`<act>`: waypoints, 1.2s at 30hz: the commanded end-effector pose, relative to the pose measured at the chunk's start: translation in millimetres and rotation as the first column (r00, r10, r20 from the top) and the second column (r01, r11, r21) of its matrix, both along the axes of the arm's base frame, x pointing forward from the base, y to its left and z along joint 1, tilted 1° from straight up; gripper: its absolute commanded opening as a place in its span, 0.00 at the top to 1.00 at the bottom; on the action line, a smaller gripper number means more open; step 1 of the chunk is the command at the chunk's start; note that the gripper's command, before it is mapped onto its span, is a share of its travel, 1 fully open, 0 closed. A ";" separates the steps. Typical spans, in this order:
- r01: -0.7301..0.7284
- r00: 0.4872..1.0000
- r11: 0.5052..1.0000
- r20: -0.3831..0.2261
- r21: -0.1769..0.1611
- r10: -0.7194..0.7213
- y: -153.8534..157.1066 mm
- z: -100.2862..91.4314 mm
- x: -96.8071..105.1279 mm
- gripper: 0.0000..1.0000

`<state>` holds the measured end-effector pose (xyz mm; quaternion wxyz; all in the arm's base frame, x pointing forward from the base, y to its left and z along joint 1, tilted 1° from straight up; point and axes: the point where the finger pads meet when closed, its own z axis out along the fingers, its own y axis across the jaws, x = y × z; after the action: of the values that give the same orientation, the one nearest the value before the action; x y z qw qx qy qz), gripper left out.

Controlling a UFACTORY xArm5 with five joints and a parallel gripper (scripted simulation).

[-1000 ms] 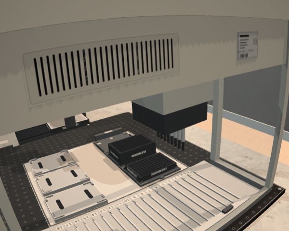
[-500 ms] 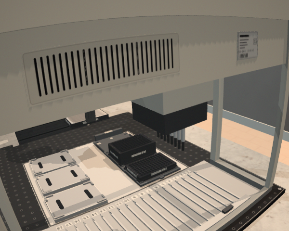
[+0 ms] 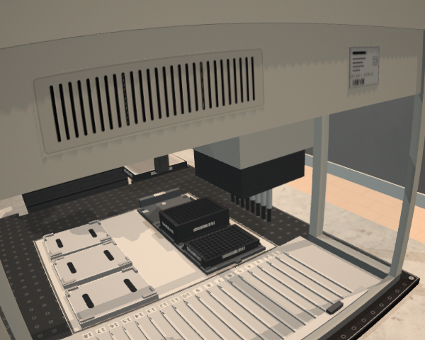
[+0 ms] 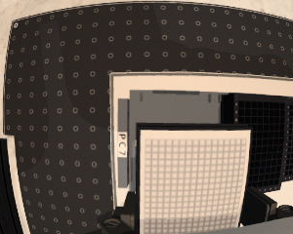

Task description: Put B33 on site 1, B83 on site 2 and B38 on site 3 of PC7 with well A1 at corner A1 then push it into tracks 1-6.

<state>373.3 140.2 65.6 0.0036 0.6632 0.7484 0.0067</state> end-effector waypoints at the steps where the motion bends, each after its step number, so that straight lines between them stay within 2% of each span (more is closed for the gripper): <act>1: -0.001 1.000 1.000 -0.001 0.015 0.001 15.2 1.5 0.2 1.00; 5: -0.001 1.000 1.000 -0.001 0.015 0.001 33.9 1.7 -1.5 1.00; 24: -0.001 1.000 1.000 -0.001 0.015 0.001 33.9 1.7 -1.5 1.00; 36: -0.001 1.000 1.000 -0.001 0.015 0.001 34.2 -15.0 -1.3 1.00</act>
<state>370.8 173.8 52.5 0.0034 0.6630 0.7486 0.0078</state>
